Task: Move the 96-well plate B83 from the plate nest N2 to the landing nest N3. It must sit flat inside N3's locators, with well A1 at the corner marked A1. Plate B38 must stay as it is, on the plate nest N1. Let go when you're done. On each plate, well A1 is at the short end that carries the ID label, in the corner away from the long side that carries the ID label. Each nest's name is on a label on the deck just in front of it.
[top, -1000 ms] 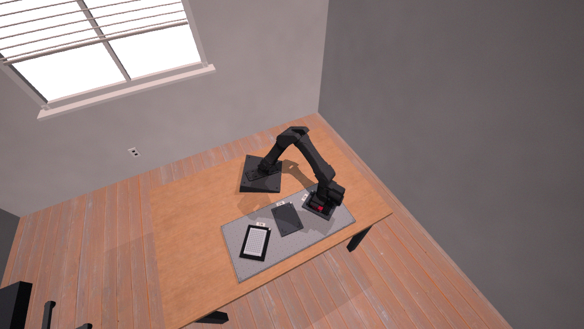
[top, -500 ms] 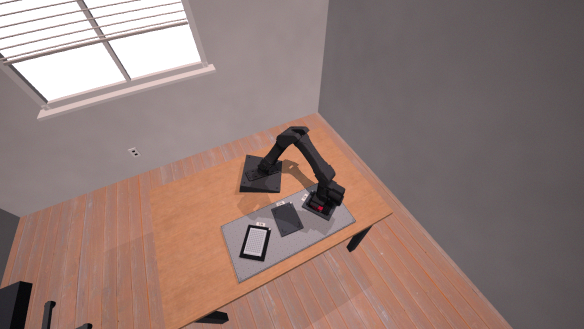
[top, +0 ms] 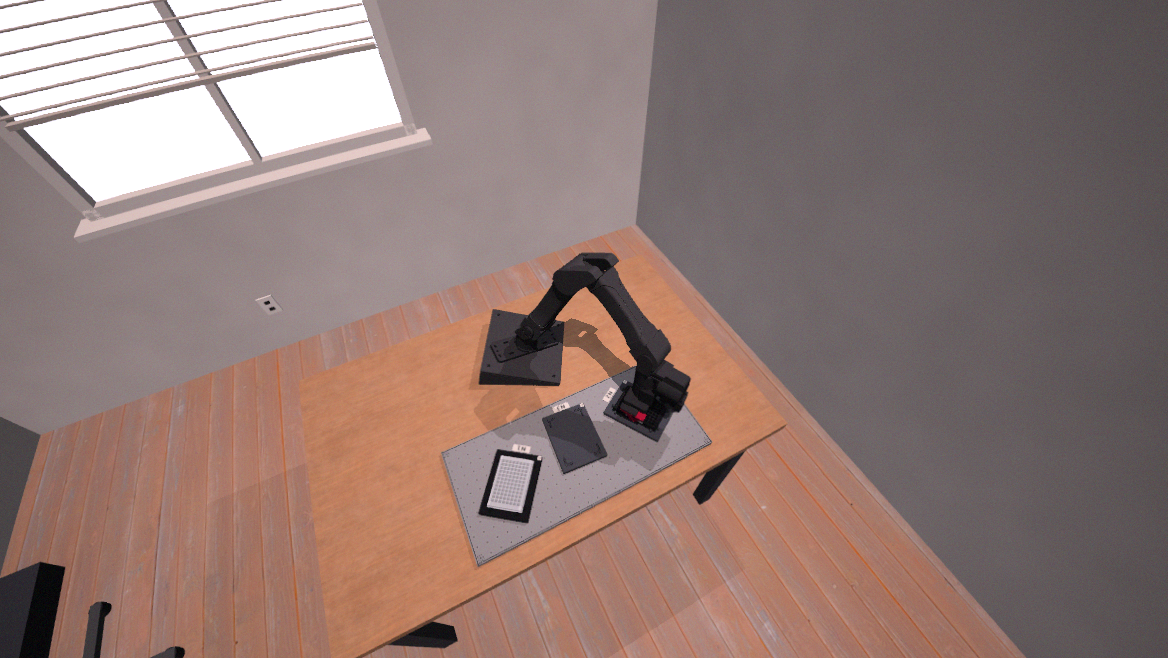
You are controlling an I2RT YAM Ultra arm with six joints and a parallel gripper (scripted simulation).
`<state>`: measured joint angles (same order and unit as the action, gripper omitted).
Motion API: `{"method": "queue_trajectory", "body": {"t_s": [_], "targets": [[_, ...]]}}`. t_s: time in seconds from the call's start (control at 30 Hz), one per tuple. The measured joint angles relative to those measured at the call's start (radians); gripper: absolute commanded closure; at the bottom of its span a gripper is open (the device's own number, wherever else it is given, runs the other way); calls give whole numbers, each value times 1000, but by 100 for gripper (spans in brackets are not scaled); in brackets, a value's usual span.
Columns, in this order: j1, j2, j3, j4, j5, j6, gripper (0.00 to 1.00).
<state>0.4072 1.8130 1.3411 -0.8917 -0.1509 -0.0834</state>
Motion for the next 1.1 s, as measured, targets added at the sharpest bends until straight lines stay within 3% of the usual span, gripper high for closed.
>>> {"method": "queue_trajectory", "body": {"t_s": [0.5,1.1], "targets": [[0,0,2,-3,0,0,100],[-11,-32,55,-89,-2,-10,100]]}}
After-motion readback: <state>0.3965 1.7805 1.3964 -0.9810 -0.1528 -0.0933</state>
